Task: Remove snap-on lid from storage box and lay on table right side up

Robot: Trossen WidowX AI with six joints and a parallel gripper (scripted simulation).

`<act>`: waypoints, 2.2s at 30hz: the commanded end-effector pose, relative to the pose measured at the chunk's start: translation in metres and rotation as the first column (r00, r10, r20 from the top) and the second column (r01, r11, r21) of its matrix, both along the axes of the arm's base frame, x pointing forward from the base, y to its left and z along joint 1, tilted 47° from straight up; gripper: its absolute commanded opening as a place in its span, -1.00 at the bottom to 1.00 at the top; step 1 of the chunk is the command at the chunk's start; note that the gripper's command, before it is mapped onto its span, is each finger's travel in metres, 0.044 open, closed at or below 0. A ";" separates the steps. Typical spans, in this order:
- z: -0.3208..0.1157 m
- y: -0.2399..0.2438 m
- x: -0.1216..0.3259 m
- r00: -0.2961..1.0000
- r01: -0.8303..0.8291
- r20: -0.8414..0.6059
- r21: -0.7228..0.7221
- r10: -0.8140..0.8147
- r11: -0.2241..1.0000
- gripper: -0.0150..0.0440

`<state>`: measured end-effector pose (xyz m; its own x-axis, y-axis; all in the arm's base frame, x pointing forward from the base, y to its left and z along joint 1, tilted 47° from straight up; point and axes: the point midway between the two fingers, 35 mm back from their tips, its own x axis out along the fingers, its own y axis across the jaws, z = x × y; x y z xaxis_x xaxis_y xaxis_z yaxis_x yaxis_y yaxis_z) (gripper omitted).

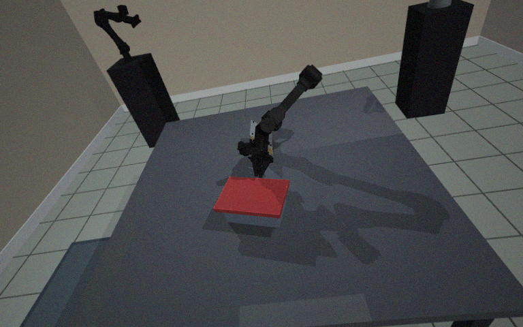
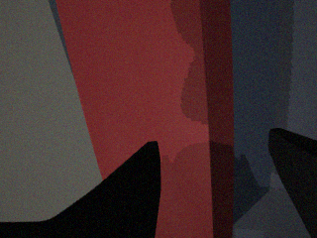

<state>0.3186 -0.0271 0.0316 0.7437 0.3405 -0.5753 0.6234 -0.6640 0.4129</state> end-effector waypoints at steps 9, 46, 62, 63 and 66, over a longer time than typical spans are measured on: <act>-0.011 0.008 0.014 1.000 0.005 0.005 0.003 -0.005 1.000 0.31; -0.008 0.005 0.014 1.000 0.008 0.006 -0.002 -0.008 1.000 -0.49; -0.006 0.002 0.013 1.000 0.008 0.006 -0.002 -0.008 1.000 -0.49; -0.006 0.002 0.013 1.000 0.008 0.006 -0.002 -0.008 1.000 -0.49; -0.006 0.002 0.013 1.000 0.008 0.006 -0.002 -0.008 1.000 -0.49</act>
